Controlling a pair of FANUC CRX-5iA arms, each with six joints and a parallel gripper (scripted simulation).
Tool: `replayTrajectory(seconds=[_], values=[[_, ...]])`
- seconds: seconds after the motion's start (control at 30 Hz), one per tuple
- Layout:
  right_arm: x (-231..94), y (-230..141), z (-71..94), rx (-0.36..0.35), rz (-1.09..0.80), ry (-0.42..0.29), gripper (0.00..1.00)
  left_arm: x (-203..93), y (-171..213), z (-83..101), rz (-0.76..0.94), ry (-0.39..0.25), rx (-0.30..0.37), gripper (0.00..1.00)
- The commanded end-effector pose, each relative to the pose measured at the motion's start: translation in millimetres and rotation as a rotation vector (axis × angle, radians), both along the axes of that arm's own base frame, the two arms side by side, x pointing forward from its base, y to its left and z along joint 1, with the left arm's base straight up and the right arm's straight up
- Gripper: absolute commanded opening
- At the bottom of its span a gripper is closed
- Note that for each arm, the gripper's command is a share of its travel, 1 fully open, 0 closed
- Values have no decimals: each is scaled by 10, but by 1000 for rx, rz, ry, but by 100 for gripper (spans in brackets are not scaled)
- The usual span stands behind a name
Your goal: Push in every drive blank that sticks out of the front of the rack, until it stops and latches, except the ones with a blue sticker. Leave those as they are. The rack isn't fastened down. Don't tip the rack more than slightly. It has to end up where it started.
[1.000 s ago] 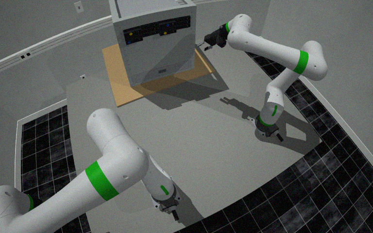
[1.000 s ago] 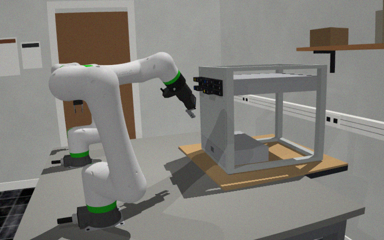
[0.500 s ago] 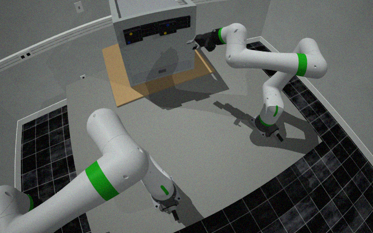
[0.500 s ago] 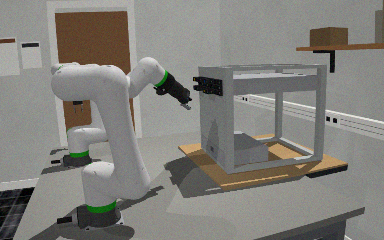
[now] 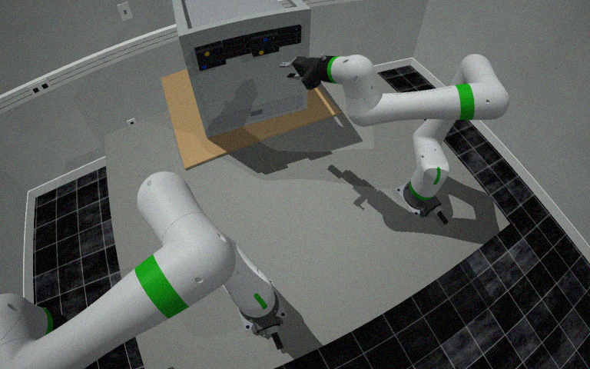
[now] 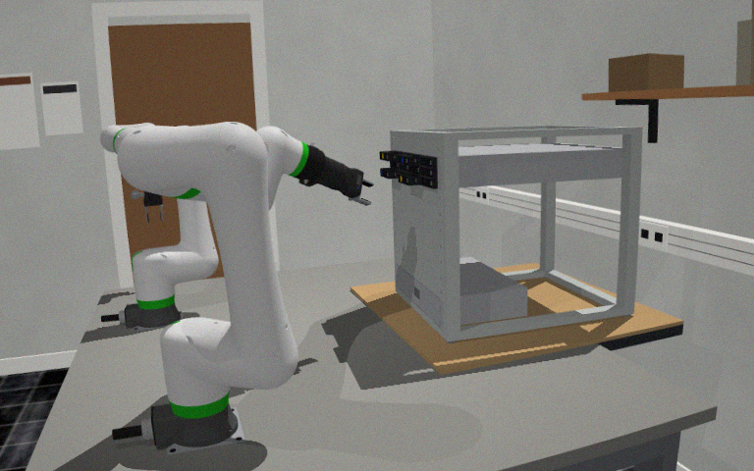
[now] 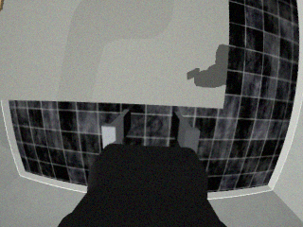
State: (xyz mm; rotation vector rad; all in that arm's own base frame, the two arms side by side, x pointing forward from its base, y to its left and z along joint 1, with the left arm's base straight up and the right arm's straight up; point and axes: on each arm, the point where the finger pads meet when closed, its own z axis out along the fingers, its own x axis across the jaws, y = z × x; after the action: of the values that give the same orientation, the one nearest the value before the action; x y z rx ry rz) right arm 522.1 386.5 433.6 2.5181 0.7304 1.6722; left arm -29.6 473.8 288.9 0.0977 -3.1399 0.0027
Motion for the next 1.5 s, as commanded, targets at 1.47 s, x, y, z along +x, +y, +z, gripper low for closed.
replayTrajectory(seconds=[1.47], values=[[219, 1524, 562, 343, -414, -411, 100, 1, 2, 8, 0, 0, 2, 100]])
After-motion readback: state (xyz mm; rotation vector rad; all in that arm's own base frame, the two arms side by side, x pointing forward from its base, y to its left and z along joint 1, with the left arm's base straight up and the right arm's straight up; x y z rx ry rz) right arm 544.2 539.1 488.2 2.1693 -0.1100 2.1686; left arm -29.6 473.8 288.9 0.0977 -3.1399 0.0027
